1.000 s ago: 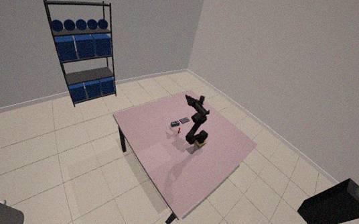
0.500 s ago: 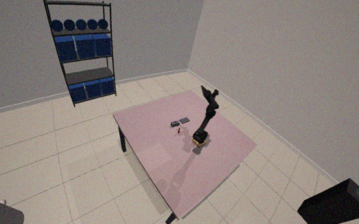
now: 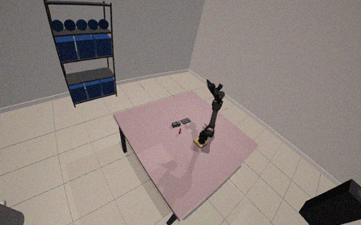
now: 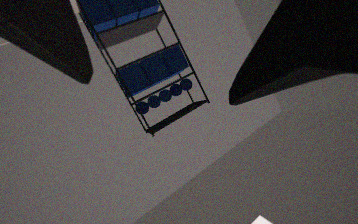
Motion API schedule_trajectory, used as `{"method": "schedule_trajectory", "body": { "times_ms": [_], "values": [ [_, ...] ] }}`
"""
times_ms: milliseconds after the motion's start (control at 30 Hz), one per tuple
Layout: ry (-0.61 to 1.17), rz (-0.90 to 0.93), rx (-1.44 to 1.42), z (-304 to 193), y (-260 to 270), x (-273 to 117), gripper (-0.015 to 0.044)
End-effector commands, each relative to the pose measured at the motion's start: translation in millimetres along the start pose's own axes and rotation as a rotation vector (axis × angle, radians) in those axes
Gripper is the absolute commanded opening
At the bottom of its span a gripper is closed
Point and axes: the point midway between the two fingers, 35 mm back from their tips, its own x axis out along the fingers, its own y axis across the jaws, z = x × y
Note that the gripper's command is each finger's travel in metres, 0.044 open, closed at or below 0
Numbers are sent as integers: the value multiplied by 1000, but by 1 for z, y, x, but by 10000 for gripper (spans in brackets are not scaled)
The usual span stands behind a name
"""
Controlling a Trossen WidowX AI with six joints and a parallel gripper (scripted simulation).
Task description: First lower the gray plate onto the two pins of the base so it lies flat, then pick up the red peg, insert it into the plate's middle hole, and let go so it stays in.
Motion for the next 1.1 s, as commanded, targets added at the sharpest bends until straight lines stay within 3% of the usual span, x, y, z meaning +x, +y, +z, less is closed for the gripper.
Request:
{"method": "schedule_trajectory", "body": {
  "times_ms": [0, 400, 733, 900, 1067],
  "values": [
    [111, -114, -57, -21, -62, 35, 440],
    [504, -243, -189, -129, -147, 82, 440],
    [899, -273, -446, -230, -193, 83, 440],
    [1196, -186, -653, -293, -209, 68, 440],
    [1558, 48, -911, -360, -217, 36, 440]
  ]
}}
